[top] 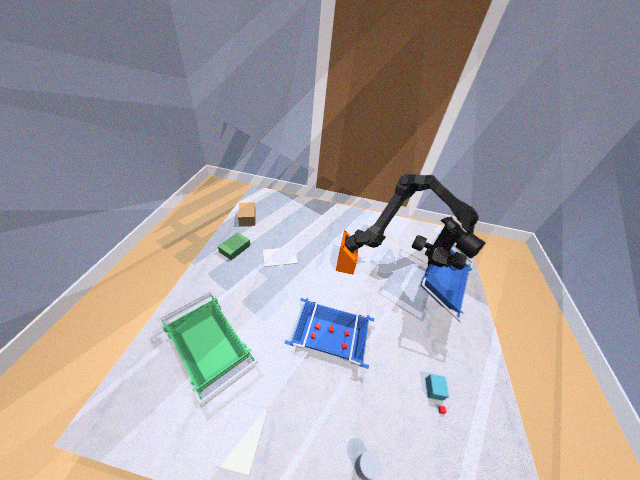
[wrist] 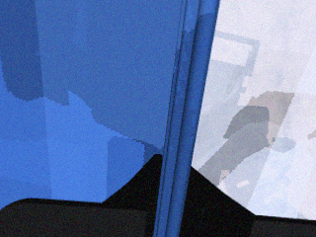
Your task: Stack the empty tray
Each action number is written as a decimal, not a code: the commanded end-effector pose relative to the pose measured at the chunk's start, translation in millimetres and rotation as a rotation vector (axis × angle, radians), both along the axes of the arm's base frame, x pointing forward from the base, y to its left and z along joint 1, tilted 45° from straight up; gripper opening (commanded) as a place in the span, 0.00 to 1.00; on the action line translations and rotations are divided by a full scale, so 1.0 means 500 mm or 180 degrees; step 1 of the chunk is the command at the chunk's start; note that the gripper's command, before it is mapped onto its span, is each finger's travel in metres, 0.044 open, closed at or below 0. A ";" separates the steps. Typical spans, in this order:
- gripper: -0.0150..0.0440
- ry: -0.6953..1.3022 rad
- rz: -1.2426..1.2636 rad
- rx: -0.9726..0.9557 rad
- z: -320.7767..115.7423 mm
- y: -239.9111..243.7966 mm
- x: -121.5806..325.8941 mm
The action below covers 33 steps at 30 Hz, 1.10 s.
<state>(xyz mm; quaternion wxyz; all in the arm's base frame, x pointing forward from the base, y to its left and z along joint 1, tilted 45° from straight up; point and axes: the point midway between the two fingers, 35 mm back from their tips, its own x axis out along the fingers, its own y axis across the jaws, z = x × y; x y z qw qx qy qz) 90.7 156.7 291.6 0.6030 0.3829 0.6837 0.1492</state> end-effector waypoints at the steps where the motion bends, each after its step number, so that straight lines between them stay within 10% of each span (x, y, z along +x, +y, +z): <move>1: 0.25 -0.0014 0.0006 0.0027 0.005 0.001 0.000; 33: 0.25 0.0443 -0.0562 -0.0184 -0.036 -0.009 0.137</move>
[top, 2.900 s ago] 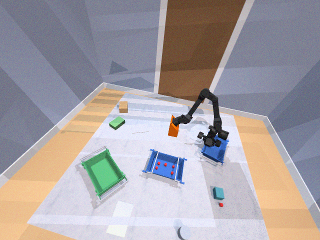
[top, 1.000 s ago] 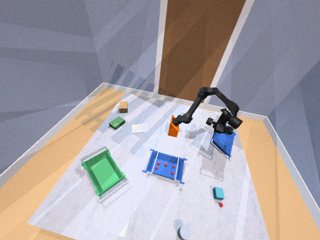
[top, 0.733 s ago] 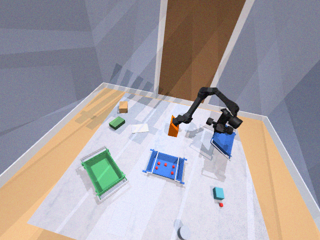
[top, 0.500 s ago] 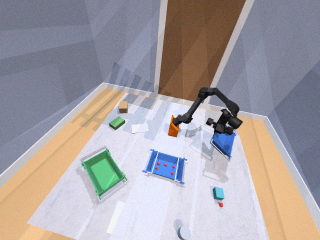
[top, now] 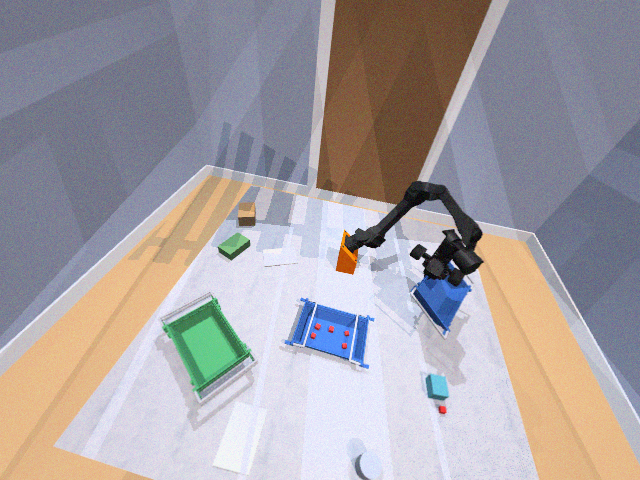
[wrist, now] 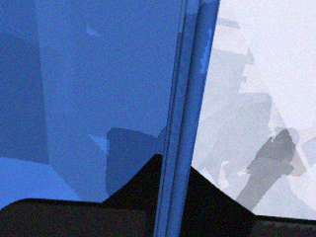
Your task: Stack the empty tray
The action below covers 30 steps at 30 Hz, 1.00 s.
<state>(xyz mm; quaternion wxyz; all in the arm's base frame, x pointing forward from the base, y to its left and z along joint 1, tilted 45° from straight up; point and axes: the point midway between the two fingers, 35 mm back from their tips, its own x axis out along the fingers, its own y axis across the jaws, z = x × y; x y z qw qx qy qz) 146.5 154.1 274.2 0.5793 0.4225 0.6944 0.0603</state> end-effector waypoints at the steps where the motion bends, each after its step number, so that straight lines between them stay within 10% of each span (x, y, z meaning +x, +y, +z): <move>1: 0.25 0.0067 -0.0128 -0.0008 -0.005 -0.006 0.033; 30: 0.25 0.0847 -0.1016 -0.0145 -0.111 -0.108 0.228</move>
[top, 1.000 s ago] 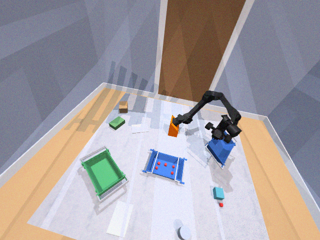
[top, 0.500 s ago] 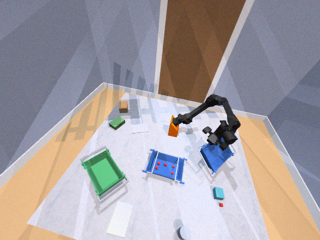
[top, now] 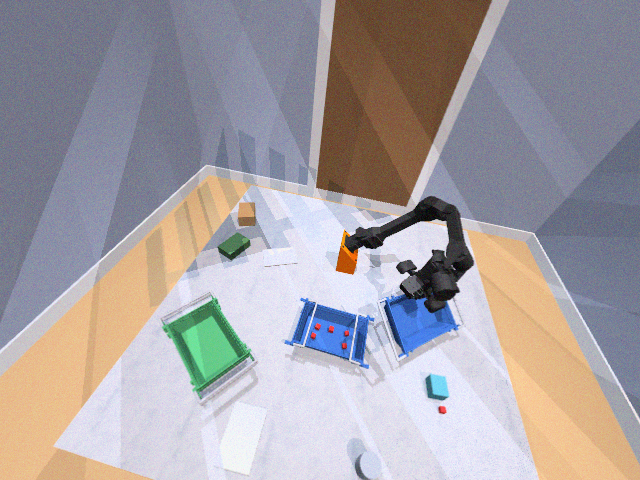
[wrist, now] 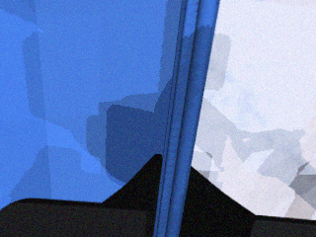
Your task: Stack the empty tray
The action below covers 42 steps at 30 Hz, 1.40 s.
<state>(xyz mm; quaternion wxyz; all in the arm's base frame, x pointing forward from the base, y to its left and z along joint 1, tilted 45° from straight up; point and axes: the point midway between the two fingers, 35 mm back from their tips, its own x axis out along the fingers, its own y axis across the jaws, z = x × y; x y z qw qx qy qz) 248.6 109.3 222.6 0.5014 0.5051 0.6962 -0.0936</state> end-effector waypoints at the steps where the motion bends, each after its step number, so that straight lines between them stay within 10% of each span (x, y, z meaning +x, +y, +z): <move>1: 0.25 0.0067 -0.0146 0.0013 -0.012 -0.023 0.029; 42: 0.25 0.1162 -0.1401 0.0240 -0.235 -0.291 0.163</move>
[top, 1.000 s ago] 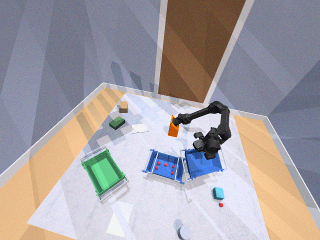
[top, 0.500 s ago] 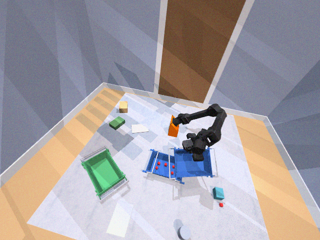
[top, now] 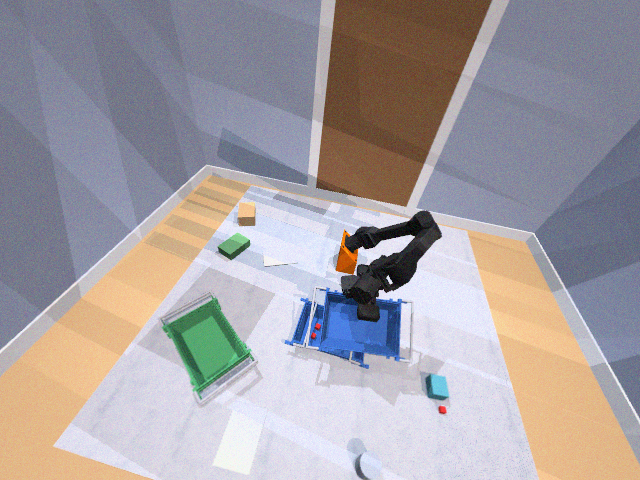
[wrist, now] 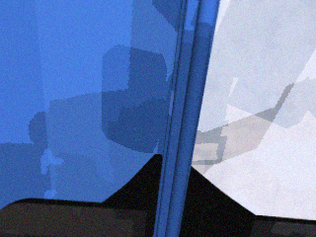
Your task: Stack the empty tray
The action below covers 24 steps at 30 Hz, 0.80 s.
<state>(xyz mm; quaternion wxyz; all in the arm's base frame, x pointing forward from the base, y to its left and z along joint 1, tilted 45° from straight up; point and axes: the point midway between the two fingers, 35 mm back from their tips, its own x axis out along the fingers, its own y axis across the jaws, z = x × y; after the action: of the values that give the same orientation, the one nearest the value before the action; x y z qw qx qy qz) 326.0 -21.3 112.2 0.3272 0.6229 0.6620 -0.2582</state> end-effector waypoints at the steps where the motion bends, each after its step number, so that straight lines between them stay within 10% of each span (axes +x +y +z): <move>1: 0.25 0.0047 -0.0162 0.0044 -0.020 -0.037 0.008; 24: 0.25 0.0296 -0.0490 0.0174 -0.087 -0.112 0.006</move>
<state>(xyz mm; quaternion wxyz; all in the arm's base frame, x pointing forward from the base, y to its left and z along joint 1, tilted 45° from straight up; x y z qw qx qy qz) 327.2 -73.4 68.0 0.2562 0.6626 0.6385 -0.2961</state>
